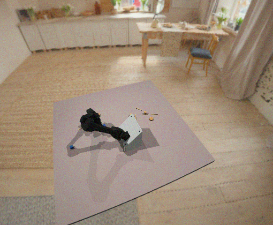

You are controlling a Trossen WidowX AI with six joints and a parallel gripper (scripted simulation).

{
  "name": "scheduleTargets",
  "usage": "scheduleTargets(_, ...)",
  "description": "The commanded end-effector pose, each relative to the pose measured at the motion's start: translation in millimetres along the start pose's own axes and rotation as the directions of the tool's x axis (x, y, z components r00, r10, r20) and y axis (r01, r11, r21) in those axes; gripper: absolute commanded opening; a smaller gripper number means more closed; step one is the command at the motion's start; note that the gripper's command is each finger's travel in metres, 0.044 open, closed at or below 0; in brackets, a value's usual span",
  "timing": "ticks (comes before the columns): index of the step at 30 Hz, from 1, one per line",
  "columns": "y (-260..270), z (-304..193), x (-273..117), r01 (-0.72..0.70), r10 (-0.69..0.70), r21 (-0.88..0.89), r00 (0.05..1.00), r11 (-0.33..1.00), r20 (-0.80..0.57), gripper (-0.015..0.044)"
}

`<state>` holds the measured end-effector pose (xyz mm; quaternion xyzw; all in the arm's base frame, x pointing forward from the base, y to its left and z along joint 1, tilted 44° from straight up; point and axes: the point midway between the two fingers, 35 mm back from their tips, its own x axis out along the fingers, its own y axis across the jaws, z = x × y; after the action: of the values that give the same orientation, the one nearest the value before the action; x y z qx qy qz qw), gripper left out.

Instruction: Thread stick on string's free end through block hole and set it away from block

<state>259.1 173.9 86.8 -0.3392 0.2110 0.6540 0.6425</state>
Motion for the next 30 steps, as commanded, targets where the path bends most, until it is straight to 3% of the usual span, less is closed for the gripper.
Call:
scheduleTargets(1,0.5,-6.4,1.8,-0.007,0.007,0.004,1.000,1.000,0.004,0.0000)
scheduleTargets(16,0.3,-21.7,1.6,-0.006,0.006,0.004,1.000,1.000,0.003,0.0000)
scheduleTargets(21,0.0,-18.8,0.1,-0.001,0.001,0.002,1.000,1.000,-0.002,0.0125)
scheduleTargets(24,-0.4,-19.1,-2.4,-0.002,0.002,0.002,1.000,1.000,-0.003,0.0125)
scheduleTargets(30,-1.1,-19.7,-76.8,-0.004,0.004,0.002,1.000,1.000,-0.007,0.0125)
